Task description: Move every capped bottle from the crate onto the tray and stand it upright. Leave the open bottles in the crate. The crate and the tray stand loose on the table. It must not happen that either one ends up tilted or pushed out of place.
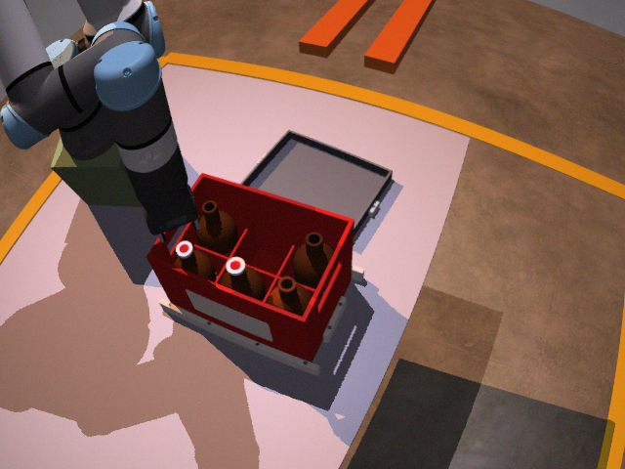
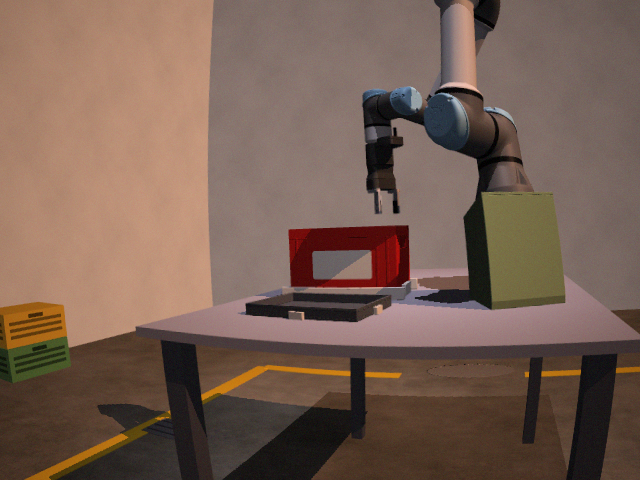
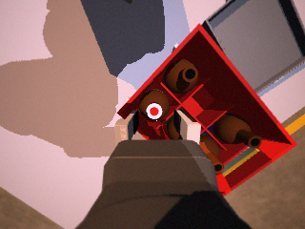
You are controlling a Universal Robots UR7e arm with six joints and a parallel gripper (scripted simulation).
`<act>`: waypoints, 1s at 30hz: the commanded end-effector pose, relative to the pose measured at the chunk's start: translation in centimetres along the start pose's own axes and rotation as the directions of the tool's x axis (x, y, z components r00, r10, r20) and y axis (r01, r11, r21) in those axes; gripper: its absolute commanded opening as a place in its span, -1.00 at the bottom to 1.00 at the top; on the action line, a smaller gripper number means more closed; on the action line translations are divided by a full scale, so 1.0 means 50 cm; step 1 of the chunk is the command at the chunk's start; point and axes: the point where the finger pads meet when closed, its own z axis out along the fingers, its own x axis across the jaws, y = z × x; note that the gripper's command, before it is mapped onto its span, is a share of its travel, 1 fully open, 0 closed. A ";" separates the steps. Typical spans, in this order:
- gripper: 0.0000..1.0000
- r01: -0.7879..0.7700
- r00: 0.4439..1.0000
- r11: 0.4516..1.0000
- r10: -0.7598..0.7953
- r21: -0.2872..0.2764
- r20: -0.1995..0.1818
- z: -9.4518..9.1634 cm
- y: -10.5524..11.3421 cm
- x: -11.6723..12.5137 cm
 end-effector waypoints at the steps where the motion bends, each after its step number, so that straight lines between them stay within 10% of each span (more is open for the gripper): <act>1: 1.00 0.001 1.000 1.000 -0.001 -0.001 0.000 -0.001 0.001 0.000; 30: 1.00 0.001 1.000 1.000 -0.001 -0.001 0.000 0.052 0.001 0.002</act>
